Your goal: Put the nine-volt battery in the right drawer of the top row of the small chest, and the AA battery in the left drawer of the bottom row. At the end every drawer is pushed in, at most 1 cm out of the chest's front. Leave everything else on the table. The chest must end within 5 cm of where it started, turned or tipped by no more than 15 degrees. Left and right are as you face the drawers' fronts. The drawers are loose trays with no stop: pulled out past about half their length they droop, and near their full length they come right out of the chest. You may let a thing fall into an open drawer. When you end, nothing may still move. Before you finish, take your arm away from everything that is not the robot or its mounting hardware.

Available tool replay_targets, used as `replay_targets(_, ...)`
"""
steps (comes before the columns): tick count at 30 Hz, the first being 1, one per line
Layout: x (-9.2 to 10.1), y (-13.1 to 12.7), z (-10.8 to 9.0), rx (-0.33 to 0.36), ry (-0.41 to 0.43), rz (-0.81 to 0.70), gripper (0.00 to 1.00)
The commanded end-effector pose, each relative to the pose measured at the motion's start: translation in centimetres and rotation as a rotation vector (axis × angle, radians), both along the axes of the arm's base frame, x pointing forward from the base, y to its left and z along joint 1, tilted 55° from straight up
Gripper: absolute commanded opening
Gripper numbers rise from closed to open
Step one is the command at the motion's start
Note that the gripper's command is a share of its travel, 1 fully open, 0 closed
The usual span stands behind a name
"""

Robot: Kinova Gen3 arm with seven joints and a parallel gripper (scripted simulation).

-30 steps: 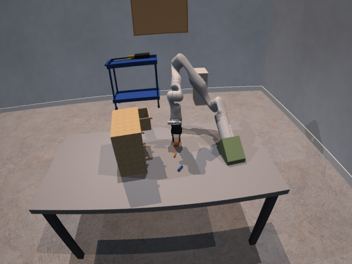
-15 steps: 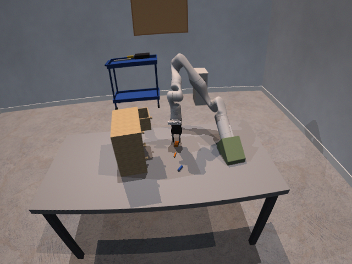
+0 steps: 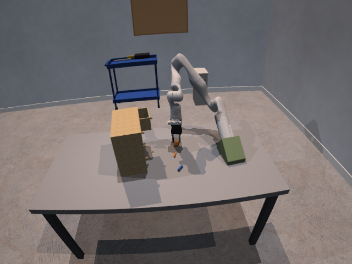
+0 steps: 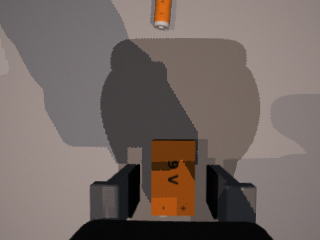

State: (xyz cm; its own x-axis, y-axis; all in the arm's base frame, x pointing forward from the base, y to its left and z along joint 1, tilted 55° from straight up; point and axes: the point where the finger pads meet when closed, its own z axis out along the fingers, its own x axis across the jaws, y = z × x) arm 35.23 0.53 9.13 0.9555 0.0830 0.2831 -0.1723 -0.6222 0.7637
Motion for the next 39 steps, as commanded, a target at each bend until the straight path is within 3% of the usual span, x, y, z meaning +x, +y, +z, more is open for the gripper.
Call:
replay_targets(1,0.0,0.1,0.0,0.001,0.0,0.001,0.81)
replay_targets(23,0.0,0.0,-0.1,0.001,0.0,0.001,0.81)
replay_targets(39,0.6,-1.8,-1.4,0.001,0.0,0.001,0.81)
